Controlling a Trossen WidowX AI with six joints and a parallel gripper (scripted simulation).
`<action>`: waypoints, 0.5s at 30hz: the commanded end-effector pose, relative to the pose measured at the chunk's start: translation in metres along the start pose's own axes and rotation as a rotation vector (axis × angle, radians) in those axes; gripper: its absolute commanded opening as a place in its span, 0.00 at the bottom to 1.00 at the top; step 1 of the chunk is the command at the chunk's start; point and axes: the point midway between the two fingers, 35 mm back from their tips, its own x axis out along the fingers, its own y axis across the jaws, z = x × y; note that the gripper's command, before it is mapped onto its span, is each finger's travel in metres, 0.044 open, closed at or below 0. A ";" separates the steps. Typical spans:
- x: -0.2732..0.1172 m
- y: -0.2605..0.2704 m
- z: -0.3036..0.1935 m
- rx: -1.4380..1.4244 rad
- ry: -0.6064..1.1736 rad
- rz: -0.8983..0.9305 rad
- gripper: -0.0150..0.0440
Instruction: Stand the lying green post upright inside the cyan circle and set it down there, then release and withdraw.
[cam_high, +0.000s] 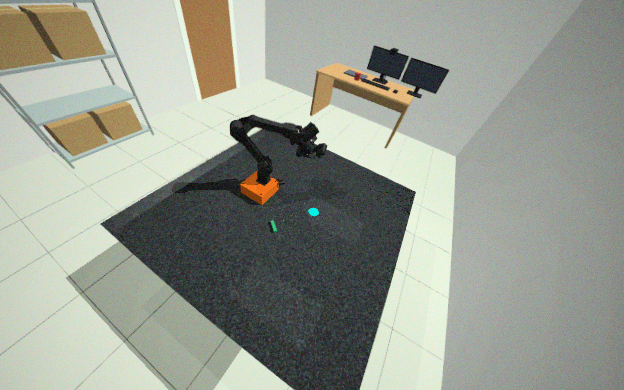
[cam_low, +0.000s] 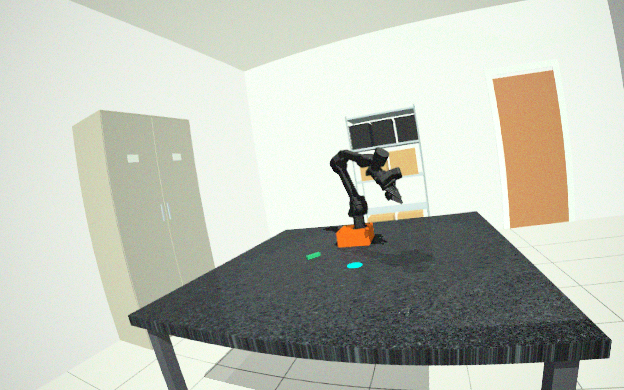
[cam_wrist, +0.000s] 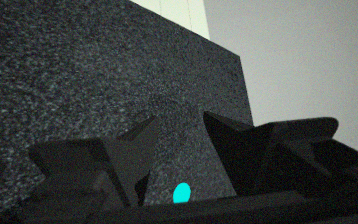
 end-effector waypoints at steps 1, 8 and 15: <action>0.002 -0.019 -0.032 0.163 0.109 -0.016 0.65; -0.003 -0.049 -0.099 0.493 0.297 -0.056 0.65; -0.021 -0.066 -0.169 0.836 0.467 -0.110 0.65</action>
